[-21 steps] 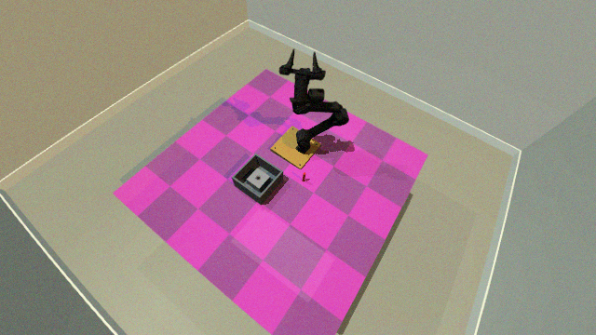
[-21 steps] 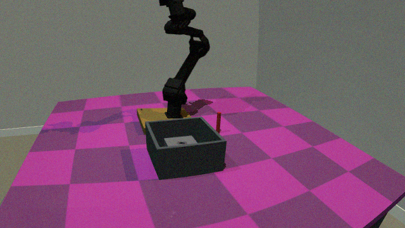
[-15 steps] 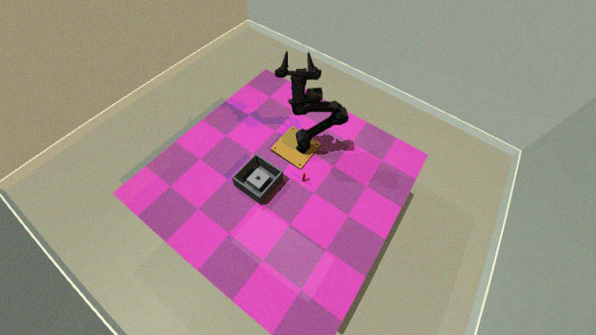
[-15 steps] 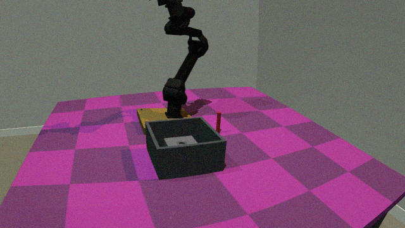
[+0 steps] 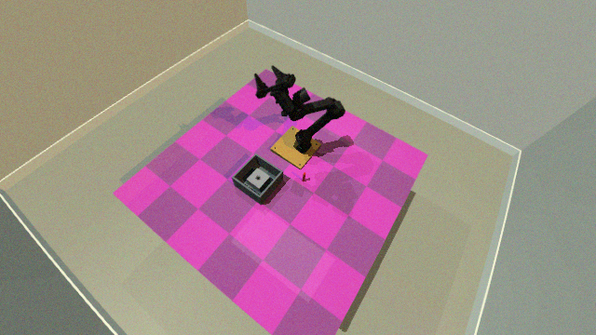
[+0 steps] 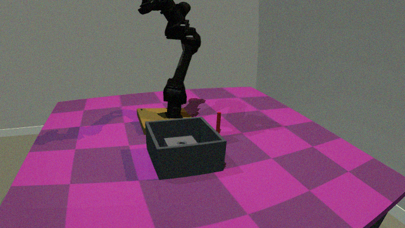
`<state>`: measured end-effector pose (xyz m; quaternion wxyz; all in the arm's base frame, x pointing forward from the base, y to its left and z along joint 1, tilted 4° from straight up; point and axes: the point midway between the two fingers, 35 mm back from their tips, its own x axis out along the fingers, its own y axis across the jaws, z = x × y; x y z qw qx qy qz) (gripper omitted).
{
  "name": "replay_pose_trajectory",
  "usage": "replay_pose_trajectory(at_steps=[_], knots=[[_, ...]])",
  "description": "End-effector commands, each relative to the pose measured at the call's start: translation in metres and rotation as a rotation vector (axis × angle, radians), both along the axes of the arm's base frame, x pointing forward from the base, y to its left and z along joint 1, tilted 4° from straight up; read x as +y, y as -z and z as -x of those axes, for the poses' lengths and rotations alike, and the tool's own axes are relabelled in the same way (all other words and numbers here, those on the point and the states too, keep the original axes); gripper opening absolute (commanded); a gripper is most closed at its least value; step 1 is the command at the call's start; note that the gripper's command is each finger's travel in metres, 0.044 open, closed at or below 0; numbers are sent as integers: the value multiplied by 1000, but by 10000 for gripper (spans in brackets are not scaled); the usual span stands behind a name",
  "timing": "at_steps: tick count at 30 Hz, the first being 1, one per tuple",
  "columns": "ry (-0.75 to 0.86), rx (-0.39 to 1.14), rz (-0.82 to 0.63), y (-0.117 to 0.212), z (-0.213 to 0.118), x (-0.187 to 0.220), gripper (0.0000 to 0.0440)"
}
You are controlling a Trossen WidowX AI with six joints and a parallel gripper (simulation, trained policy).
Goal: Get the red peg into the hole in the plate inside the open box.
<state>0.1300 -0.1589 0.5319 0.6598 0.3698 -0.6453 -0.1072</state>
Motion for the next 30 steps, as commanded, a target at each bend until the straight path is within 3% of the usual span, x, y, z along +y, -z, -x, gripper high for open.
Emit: replay_pose_trajectory(at_steps=[1,17,30], knots=[[-47,117,-71,20,-33,-6,440],[-267,590,-264,104,-145,16,440],[-440,1000,-345,181,-198,72,440]])
